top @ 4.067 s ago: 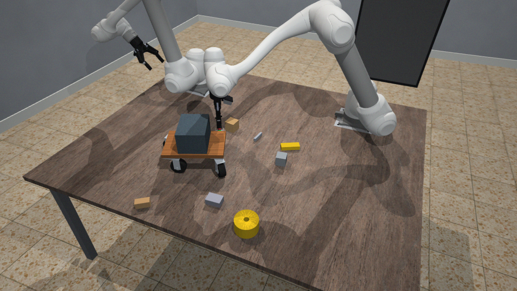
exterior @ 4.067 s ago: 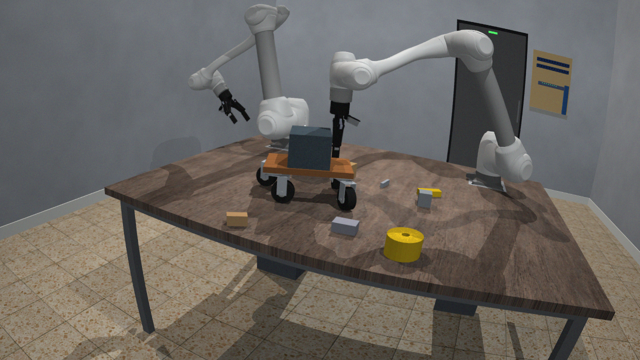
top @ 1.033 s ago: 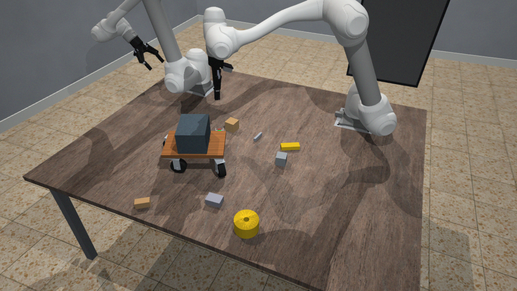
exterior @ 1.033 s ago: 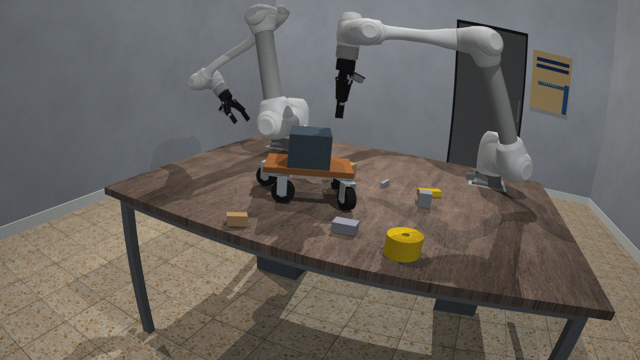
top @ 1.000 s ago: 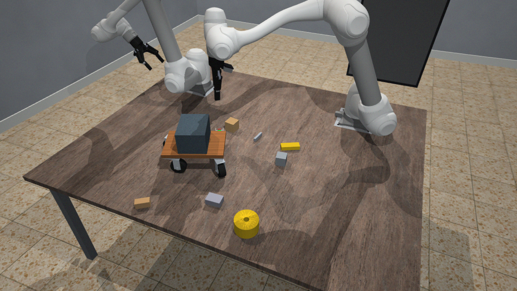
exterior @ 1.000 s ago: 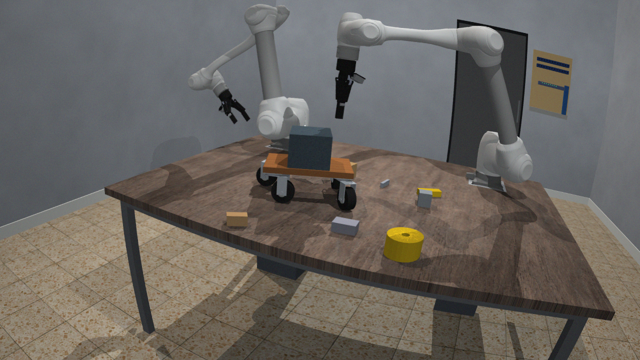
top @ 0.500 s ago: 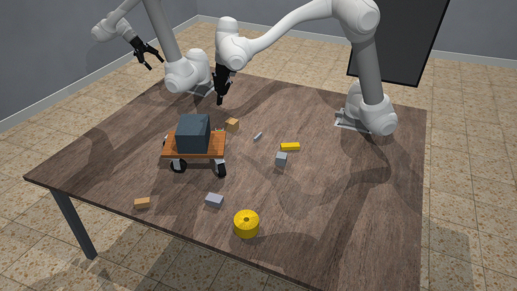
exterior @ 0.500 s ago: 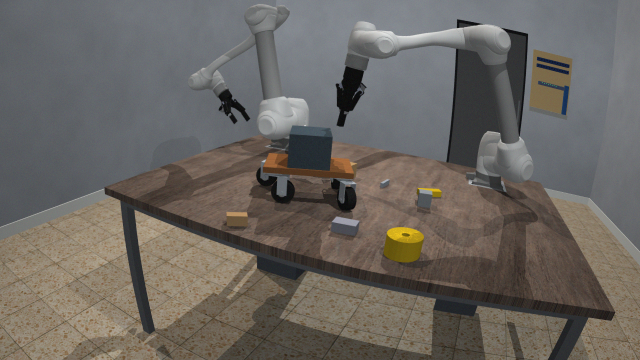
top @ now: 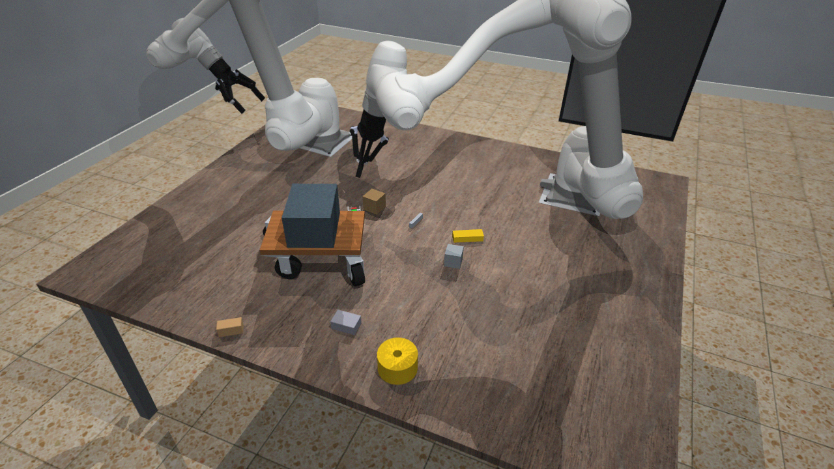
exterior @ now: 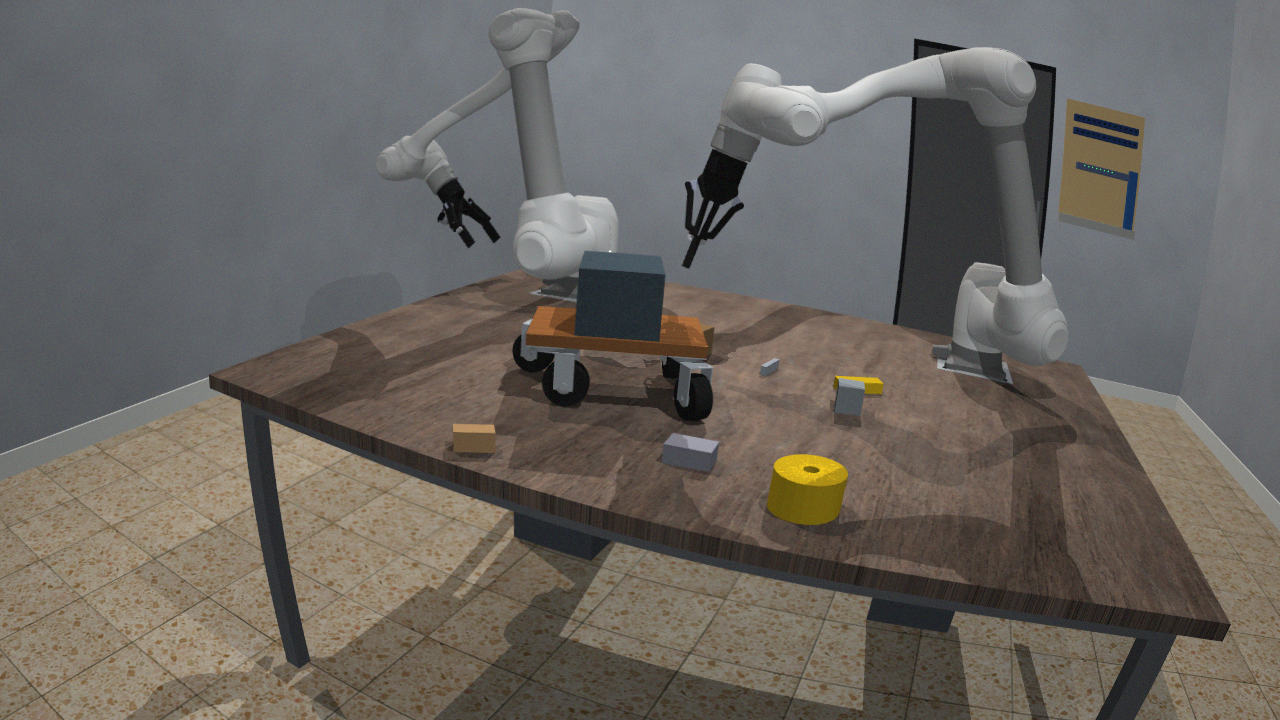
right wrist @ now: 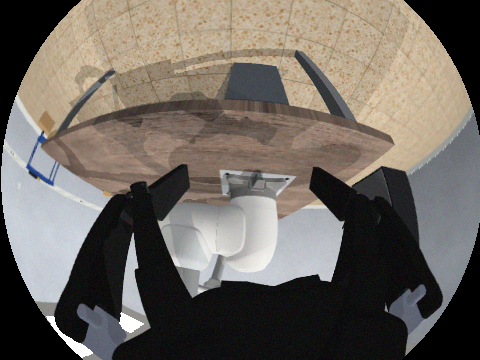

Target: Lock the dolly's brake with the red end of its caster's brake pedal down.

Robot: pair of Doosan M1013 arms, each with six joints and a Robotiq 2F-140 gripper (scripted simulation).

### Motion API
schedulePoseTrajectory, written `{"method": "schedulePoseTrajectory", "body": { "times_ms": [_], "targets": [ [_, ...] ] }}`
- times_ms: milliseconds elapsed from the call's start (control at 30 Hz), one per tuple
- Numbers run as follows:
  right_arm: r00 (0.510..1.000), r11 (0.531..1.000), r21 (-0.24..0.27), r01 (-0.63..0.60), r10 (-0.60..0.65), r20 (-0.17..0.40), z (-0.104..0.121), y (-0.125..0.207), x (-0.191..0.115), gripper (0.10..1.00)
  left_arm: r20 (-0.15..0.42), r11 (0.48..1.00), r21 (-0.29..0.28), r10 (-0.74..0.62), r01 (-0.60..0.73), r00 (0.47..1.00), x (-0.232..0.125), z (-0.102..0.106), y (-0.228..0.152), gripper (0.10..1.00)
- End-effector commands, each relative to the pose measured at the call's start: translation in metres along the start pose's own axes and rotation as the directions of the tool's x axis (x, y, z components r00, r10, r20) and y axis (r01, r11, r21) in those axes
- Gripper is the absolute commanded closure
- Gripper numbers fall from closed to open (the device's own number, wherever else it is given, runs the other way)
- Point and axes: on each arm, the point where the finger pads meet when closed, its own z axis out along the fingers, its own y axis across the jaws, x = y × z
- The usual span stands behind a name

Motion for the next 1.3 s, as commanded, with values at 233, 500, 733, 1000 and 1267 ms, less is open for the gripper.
{"method": "schedulePoseTrajectory", "body": {
  "times_ms": [233, 500, 733, 1000, 1267],
  "targets": [
    [1.000, 1.000, -0.001, 0.007, -0.007, 0.005, 0.001, 0.001, -0.003, 0.098, -0.004, 0.900, 0.095, -0.428, 0.426, 0.904, 0.000, 0.013, 0.024, 0.999],
    [1.000, 1.000, -0.001, 0.007, -0.007, 0.005, 0.001, 0.001, -0.003, 0.098, -0.066, 0.693, 0.149, -0.705, 0.705, 0.706, 0.000, 0.022, 0.046, 0.999],
    [1.000, 1.000, -0.001, 0.007, -0.007, 0.005, 0.001, 0.001, -0.003, 0.098, -0.121, 0.515, 0.167, -0.836, 0.841, 0.536, 0.001, 0.027, 0.060, 0.999],
    [1.000, 1.000, -0.001, 0.007, -0.007, 0.005, 0.001, 0.001, -0.003, 0.098, -0.180, 0.321, 0.168, -0.920, 0.932, 0.349, 0.000, 0.031, 0.076, 0.999],
    [1.000, 1.000, -0.001, 0.007, -0.007, 0.005, 0.001, 0.001, -0.003, 0.098, -0.237, 0.133, 0.153, -0.957, 0.979, 0.167, 0.002, 0.034, 0.090, 0.999]
  ]
}}
